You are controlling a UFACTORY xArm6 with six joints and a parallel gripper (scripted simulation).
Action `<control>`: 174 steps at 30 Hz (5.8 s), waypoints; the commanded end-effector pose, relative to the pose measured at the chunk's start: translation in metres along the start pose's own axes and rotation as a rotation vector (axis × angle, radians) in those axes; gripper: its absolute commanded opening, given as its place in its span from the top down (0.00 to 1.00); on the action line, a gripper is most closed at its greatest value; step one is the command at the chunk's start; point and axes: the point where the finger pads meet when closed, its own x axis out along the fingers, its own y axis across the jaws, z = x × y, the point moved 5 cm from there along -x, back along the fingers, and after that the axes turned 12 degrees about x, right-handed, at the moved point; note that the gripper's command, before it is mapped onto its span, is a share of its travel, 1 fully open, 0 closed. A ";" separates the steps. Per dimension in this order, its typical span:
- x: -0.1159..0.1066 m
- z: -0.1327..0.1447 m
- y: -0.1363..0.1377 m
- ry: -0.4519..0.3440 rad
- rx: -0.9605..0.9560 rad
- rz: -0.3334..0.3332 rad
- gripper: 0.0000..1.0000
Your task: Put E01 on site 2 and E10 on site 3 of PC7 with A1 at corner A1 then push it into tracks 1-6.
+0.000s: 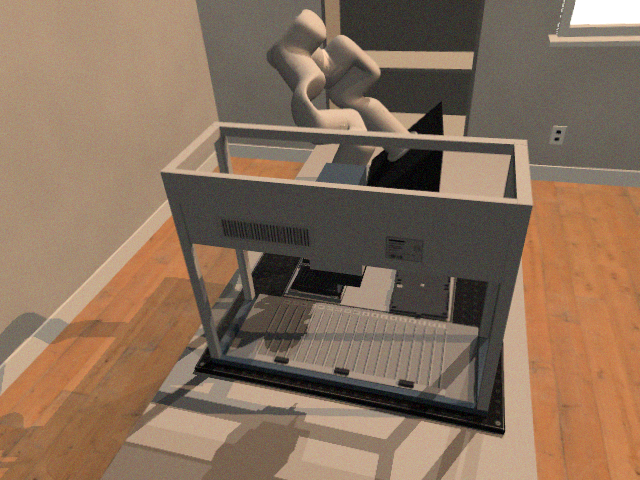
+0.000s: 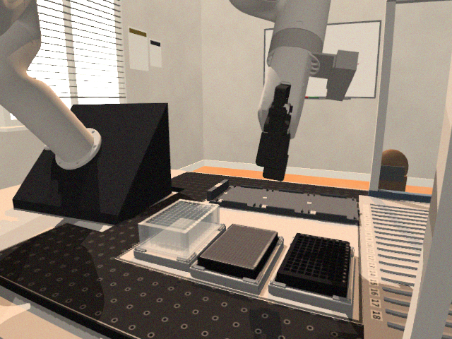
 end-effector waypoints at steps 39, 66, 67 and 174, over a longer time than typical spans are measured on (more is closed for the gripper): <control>0.010 0.039 0.013 0.249 -1.186 -0.303 0.00; 0.019 0.045 0.011 0.341 -1.384 -0.324 0.00; 0.020 0.045 0.010 0.341 -1.384 -0.324 0.00; 0.111 0.040 -0.031 0.340 -1.384 -0.324 0.00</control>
